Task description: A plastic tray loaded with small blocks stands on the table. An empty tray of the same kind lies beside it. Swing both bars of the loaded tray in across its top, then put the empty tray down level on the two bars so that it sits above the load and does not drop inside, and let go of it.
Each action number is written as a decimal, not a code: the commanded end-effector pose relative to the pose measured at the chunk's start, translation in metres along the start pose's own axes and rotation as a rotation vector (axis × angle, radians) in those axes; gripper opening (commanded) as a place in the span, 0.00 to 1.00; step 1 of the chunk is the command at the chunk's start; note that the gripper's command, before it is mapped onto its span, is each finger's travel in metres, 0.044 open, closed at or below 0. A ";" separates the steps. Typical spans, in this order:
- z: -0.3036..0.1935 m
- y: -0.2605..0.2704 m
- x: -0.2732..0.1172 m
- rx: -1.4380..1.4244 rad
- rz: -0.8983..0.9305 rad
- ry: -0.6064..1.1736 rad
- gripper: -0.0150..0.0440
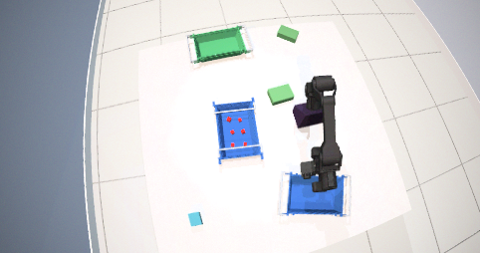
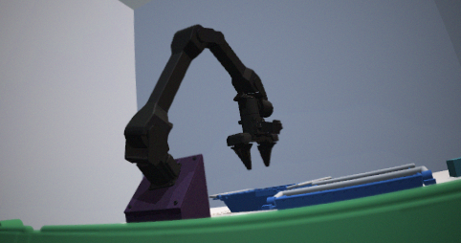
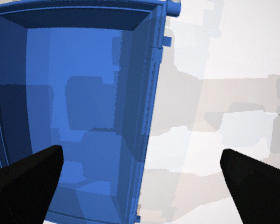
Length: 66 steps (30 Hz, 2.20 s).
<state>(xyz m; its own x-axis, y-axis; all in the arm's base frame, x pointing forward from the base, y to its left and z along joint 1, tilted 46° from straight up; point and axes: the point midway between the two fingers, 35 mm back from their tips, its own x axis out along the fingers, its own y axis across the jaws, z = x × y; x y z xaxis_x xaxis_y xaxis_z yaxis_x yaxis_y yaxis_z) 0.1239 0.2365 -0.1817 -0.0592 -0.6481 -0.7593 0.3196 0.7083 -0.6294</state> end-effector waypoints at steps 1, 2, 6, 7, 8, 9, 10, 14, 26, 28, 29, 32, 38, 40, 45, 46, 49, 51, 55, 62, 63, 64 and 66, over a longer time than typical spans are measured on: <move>-0.040 -0.003 0.027 0.057 -0.043 -0.017 1.00; -0.042 -0.003 0.028 0.063 -0.045 -0.019 1.00; -0.043 -0.003 0.029 0.065 -0.045 -0.019 1.00; -0.043 -0.003 0.029 0.065 -0.045 -0.019 1.00; -0.043 -0.003 0.030 0.065 -0.045 -0.019 1.00; -0.043 -0.003 0.032 0.065 -0.045 -0.019 1.00; -0.043 -0.003 0.035 0.065 -0.045 -0.019 1.00; -0.042 -0.002 0.056 0.066 -0.045 -0.020 1.00; -0.041 -0.007 0.114 0.066 -0.046 -0.021 1.00; -0.041 -0.007 0.114 0.066 -0.046 -0.021 1.00; -0.041 -0.007 0.114 0.066 -0.046 -0.021 1.00; -0.041 -0.007 0.114 0.066 -0.046 -0.021 0.98; -0.041 -0.007 0.114 0.066 -0.046 -0.021 0.83; -0.041 -0.007 0.114 0.066 -0.046 -0.021 0.78; -0.041 -0.007 0.114 0.066 -0.046 -0.021 0.65; -0.041 -0.007 0.114 0.066 -0.046 -0.021 0.64; -0.041 -0.007 0.114 0.066 -0.046 -0.021 0.61; -0.041 -0.007 0.114 0.066 -0.046 -0.021 0.58; -0.041 -0.007 0.114 0.066 -0.046 -0.021 0.54; -0.041 -0.007 0.114 0.066 -0.046 -0.021 0.46; -0.041 -0.007 0.114 0.066 -0.046 -0.021 0.45; -0.041 -0.007 0.114 0.066 -0.046 -0.021 0.44; -0.041 -0.007 0.114 0.066 -0.046 -0.021 0.41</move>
<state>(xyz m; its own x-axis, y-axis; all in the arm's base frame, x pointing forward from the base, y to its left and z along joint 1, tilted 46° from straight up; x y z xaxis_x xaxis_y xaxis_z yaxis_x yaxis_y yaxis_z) 0.0767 0.1711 -0.2713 -0.0549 -0.6784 -0.7326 0.3849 0.6626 -0.6425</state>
